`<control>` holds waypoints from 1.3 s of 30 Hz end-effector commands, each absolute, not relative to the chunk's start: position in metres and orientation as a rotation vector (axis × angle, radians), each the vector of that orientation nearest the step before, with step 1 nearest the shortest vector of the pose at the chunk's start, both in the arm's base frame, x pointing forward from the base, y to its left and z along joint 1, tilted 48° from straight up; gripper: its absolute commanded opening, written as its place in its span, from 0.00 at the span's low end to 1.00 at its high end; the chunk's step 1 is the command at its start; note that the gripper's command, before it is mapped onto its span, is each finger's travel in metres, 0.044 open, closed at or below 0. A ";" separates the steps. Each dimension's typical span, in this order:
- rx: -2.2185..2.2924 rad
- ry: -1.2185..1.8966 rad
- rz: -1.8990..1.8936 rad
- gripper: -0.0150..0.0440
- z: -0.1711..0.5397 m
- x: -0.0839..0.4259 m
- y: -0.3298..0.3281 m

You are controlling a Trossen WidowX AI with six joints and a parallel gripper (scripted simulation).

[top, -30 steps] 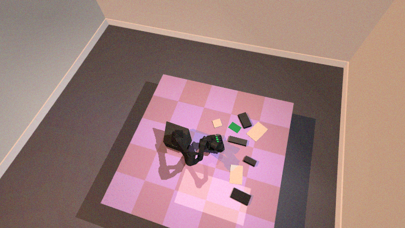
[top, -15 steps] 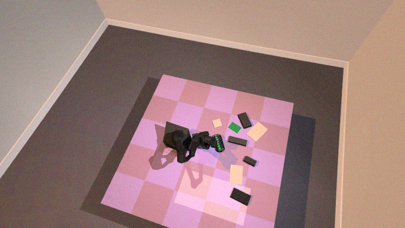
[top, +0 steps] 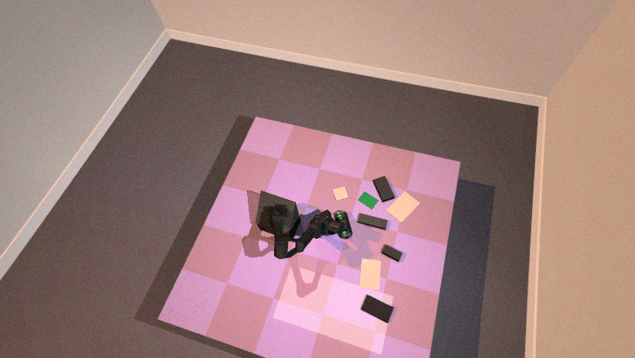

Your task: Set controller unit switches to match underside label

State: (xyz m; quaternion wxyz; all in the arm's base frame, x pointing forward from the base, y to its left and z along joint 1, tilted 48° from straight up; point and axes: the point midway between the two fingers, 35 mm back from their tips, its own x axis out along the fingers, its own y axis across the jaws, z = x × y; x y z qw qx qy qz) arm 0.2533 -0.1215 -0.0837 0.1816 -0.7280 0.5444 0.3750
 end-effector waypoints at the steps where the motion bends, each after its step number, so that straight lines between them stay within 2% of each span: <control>1: -2.084 1.505 1.155 0.25 -0.083 0.260 -0.123; 14: -2.077 1.515 1.152 0.25 -0.084 0.259 -0.122; 31: -1.902 1.833 1.254 0.25 -0.153 0.288 -0.026; 39: -1.901 1.852 1.249 0.25 -0.157 0.288 -0.024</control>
